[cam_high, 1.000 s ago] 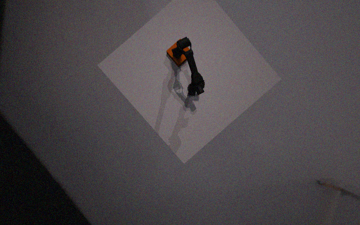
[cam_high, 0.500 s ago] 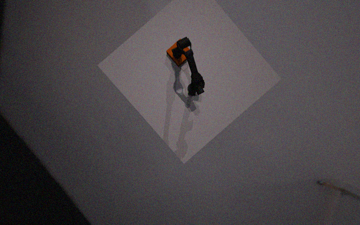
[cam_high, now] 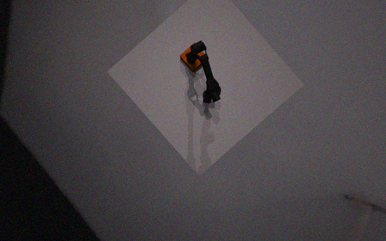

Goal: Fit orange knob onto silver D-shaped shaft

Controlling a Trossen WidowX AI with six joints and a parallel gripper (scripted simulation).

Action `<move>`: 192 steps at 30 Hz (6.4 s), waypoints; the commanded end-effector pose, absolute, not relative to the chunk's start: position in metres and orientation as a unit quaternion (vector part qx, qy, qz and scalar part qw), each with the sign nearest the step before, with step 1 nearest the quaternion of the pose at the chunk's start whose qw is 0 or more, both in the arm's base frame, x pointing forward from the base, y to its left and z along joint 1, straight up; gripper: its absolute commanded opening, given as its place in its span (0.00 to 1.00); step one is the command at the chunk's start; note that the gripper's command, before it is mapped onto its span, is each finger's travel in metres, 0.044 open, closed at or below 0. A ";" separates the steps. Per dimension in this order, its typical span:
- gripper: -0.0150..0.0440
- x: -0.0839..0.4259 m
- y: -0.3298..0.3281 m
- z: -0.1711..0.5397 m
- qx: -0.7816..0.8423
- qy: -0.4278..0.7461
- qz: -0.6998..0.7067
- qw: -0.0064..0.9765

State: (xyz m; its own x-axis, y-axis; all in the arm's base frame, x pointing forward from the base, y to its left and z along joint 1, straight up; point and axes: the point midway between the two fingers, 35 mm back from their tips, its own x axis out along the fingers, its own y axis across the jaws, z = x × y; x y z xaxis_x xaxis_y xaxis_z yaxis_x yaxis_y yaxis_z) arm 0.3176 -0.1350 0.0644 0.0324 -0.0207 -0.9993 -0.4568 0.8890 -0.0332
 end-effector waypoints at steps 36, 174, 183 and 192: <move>0.25 0.322 -0.137 0.067 -0.199 0.673 0.179 0.690; 0.25 0.315 -0.134 0.053 -0.236 0.663 0.215 0.678; 0.25 0.316 -0.135 0.049 -0.241 0.661 0.220 0.676; 0.25 0.316 -0.135 0.047 -0.261 0.654 0.240 0.668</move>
State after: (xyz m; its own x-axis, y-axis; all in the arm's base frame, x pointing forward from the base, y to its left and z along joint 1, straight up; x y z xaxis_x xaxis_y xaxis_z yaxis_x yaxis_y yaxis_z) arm 0.3172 -0.1350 0.0495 0.0352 -0.0227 -0.9991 -0.6431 0.7647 -0.0400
